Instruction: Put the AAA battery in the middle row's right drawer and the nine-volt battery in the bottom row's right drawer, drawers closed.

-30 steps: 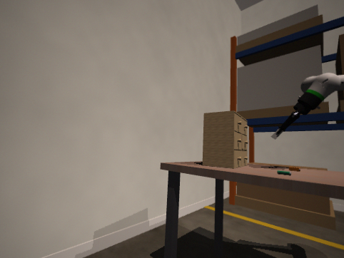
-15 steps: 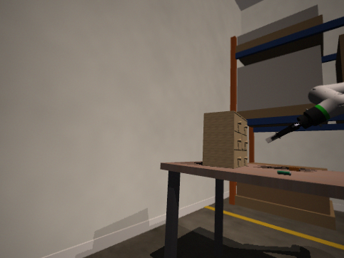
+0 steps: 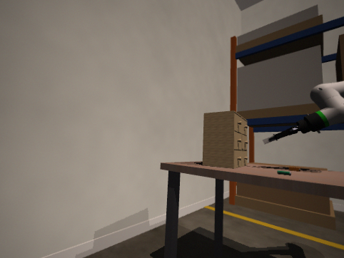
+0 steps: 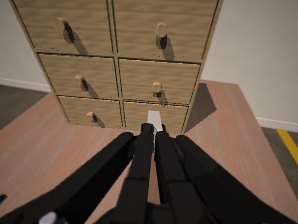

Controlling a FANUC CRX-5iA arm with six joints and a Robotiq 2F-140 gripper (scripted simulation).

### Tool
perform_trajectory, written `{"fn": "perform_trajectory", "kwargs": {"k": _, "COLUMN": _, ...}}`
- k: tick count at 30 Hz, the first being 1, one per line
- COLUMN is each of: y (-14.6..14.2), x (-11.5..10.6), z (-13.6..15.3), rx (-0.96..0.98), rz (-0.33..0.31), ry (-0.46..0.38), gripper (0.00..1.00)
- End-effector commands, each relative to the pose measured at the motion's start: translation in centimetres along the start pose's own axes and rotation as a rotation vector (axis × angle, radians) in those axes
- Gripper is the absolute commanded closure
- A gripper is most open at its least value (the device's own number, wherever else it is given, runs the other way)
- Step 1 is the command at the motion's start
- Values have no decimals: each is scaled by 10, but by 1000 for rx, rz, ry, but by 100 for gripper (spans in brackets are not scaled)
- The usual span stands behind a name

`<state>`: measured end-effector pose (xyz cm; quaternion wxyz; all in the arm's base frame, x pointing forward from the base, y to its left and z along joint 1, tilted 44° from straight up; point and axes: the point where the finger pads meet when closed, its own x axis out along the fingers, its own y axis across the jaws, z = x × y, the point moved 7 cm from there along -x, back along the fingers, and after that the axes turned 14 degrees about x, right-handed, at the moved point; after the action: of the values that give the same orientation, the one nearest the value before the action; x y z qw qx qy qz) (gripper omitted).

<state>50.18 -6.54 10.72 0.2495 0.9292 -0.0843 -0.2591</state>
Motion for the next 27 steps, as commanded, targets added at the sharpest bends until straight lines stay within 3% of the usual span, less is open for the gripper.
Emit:
{"fn": "perform_trajectory", "kwargs": {"k": 1, "y": -2, "x": 3, "z": 11, "rx": 8, "rz": 29, "ry": 89, "gripper": 100}}
{"fn": "perform_trajectory", "kwargs": {"k": 10, "y": -2, "x": 3, "z": 11, "rx": 8, "rz": 27, "ry": 93, "gripper": 100}}
{"fn": "perform_trajectory", "kwargs": {"k": 11, "y": -2, "x": 3, "z": 11, "rx": 8, "rz": 27, "ry": 93, "gripper": 80}}
{"fn": "perform_trajectory", "kwargs": {"k": 27, "y": -2, "x": 3, "z": 11, "rx": 8, "rz": 27, "ry": 93, "gripper": 80}}
